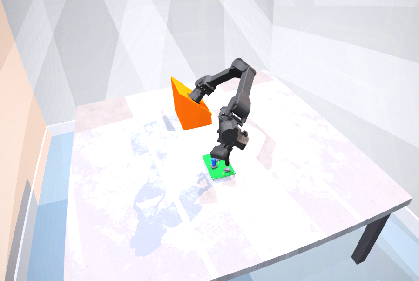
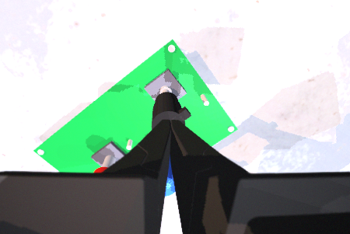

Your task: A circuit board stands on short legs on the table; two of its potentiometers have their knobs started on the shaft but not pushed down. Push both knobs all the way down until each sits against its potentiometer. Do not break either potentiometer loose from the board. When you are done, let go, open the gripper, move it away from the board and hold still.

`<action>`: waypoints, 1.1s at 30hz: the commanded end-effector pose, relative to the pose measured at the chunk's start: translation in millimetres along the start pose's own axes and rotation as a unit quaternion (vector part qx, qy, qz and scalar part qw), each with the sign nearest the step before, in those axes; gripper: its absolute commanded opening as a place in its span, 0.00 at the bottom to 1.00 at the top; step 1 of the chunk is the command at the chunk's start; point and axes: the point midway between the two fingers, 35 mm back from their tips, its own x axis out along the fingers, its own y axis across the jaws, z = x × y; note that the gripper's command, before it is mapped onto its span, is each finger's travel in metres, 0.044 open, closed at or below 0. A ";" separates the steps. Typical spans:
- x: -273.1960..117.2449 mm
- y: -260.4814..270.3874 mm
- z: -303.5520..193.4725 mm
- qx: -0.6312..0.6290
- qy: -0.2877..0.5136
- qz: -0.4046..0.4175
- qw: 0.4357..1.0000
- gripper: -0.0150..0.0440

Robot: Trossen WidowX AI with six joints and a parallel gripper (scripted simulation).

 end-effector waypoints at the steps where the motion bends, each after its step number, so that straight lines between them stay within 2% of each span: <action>1: 12.6 1.2 2.7 -0.005 0.002 0.004 1.000 0.25; 33: 24.3 1.3 2.8 -0.005 0.002 0.004 1.000 0.25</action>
